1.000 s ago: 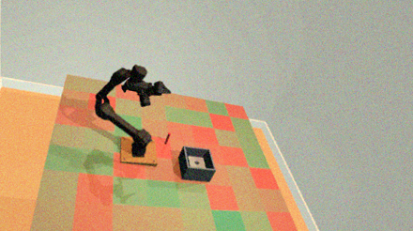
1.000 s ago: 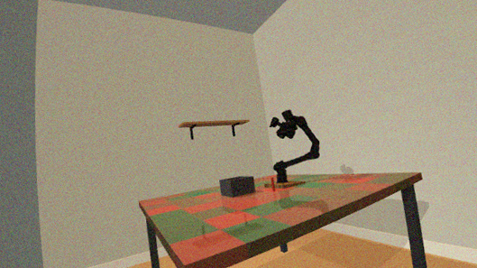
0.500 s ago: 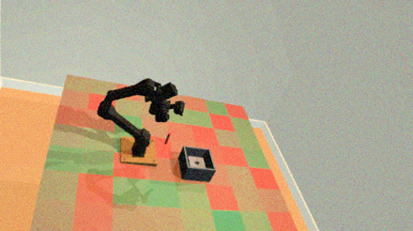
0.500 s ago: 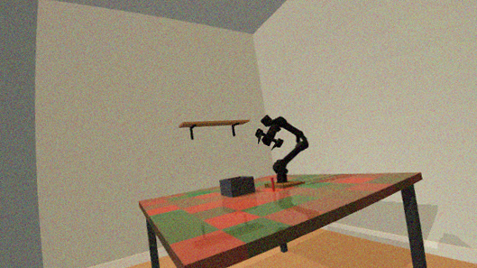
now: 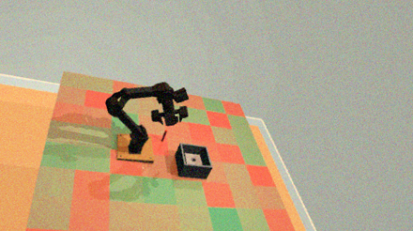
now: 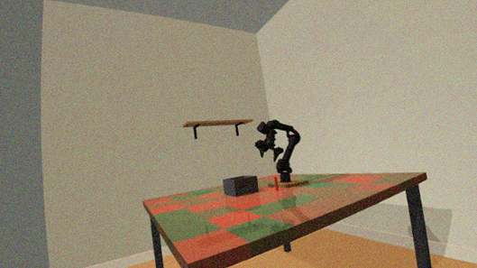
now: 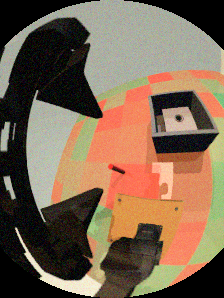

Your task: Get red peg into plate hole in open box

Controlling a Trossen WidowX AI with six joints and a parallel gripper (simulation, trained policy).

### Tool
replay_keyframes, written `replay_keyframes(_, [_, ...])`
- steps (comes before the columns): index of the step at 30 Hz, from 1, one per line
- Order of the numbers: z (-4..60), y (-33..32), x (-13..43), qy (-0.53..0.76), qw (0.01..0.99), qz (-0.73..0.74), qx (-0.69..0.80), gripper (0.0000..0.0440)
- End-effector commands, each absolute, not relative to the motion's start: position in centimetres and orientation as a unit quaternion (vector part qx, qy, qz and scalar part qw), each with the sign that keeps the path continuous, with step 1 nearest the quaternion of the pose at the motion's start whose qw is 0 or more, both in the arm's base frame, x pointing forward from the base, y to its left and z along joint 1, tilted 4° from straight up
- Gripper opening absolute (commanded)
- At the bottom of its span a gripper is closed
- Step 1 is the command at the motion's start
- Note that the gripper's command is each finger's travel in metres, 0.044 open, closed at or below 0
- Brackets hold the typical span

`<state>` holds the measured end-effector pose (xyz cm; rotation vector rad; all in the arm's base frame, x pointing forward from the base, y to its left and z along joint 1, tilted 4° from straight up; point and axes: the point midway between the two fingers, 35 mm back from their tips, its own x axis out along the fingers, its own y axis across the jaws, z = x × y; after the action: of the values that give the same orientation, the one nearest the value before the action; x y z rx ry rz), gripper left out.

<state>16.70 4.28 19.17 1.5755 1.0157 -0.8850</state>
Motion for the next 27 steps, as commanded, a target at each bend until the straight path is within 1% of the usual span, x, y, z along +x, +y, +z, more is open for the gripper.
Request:
replay_keyframes(1, [17.5, 5.0, 17.1, 0.450, 0.534, -0.373, 0.611, 0.0440])
replay_keyframes(14, [10.9, 8.1, 18.1, 0.526, 0.618, -0.355, 0.464, 0.0440])
replay_keyframes(27, [4.9, 9.8, 18.9, 0.537, 0.657, -0.326, 0.417, 0.0438])
